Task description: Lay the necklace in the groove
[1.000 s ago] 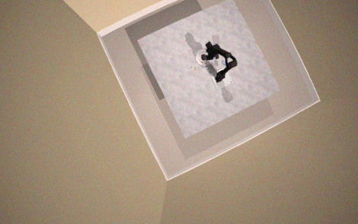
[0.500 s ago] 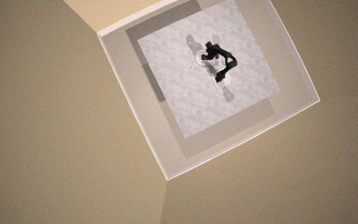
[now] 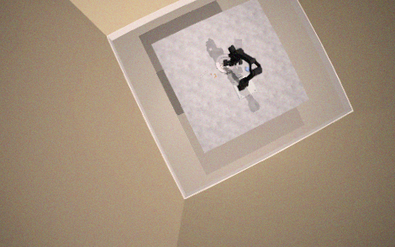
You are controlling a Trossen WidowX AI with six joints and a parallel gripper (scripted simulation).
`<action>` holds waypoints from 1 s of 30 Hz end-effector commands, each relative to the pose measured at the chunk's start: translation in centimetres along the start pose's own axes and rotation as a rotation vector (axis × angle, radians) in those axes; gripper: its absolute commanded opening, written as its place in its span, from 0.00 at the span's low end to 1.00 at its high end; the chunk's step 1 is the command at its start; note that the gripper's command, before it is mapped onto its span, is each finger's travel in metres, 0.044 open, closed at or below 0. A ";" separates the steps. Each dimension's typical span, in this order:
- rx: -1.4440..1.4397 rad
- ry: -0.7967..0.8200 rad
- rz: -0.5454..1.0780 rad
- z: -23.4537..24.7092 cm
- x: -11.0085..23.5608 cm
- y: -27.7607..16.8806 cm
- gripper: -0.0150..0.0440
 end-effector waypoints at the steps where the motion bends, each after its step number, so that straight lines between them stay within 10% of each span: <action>1: 0.003 -0.001 -0.003 -0.2 0.0 -0.1 0.25; 9: 0.003 -0.001 -0.003 -0.2 -0.7 -0.1 0.25; 25: 0.003 -0.001 -0.003 -0.2 0.1 -0.1 0.97; 30: 0.003 -0.001 -0.003 -0.1 0.1 -0.1 1.00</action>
Point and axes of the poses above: the point midway between the two fingers, 35 mm back from their tips, its own x axis back along the fingers, its own z axis across the jaws, y = z × x, the point moved 7 cm from there along x, back along the fingers, and after that the axes turned 4 degrees about x, right-handed, at the moved point
